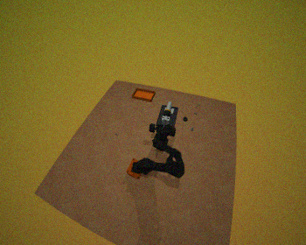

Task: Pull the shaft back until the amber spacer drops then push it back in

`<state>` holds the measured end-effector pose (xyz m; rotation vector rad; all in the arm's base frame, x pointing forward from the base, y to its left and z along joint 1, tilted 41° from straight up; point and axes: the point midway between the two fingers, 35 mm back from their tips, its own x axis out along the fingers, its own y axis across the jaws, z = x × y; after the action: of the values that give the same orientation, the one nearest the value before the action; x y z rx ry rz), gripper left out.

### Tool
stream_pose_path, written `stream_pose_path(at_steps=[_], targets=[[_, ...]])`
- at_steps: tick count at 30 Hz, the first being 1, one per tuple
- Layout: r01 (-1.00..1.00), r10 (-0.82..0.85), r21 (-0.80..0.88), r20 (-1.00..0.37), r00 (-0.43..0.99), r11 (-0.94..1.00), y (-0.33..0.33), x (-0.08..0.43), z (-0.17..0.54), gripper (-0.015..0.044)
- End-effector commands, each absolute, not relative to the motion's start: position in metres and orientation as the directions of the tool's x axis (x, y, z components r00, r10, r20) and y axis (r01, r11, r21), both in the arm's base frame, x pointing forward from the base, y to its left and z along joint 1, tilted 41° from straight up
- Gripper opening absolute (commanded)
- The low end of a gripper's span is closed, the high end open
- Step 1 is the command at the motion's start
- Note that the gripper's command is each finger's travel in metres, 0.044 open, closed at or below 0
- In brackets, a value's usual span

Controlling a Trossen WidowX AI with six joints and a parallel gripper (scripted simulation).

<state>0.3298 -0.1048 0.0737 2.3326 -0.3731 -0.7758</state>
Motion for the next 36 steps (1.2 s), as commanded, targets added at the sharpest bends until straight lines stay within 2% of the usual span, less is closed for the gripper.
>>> stream_pose_path(at_steps=[1,36], targets=[[-0.059,-0.441,0.657,-0.434,0.786,-0.752,-0.1043,0.3290,0.0733,0.0000],[-0.059,-0.441,0.657,-0.435,0.785,-0.752,-0.1038,0.3254,0.0735,0.0000]])
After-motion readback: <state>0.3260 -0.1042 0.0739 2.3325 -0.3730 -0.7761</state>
